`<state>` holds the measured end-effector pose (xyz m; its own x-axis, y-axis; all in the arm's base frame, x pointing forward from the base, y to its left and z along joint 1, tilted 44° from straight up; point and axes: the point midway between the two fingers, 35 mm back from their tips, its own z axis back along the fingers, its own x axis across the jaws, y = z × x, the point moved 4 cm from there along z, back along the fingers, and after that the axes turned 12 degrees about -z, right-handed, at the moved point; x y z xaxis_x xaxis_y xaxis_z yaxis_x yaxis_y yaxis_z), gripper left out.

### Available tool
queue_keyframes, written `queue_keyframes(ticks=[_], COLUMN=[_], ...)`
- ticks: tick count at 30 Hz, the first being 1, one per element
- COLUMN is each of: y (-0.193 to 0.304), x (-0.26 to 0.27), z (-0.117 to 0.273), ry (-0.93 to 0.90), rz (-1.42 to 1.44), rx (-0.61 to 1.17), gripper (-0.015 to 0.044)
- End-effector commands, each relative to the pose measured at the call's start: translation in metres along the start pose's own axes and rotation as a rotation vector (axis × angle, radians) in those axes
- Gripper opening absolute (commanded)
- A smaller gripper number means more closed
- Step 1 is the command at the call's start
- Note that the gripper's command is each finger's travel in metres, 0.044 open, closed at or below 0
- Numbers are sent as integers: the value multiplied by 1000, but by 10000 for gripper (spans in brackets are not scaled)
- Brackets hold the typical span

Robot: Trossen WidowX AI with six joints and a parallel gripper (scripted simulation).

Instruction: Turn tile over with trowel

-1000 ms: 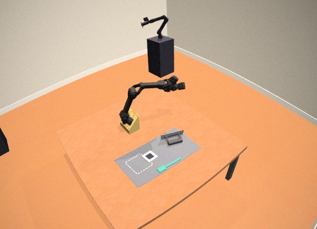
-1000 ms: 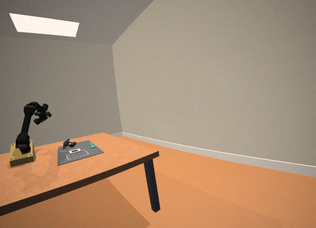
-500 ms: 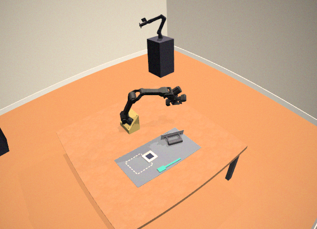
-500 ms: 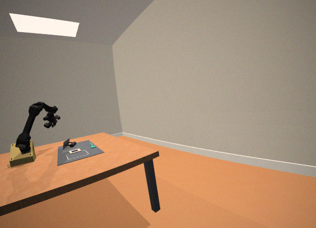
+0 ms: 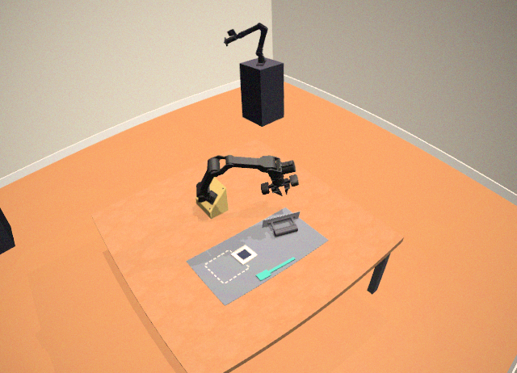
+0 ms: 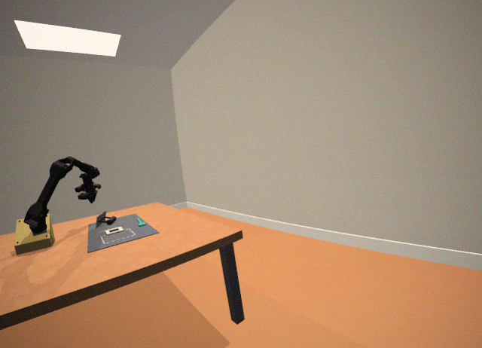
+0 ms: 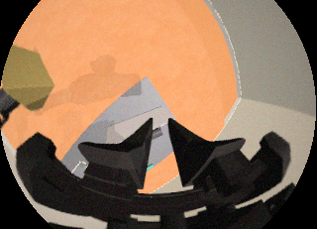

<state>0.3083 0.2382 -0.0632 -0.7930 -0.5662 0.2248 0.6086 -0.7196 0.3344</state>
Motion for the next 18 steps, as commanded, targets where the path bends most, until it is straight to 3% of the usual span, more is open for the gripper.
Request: queue_keyframes(ticks=[1,10,18], y=[33,94,98], x=[17,49,52], z=[-4,-3,-3], ry=[-94,-283,-297], rz=[83,263,277], rx=[74,173,177], gripper=[100,100,100])
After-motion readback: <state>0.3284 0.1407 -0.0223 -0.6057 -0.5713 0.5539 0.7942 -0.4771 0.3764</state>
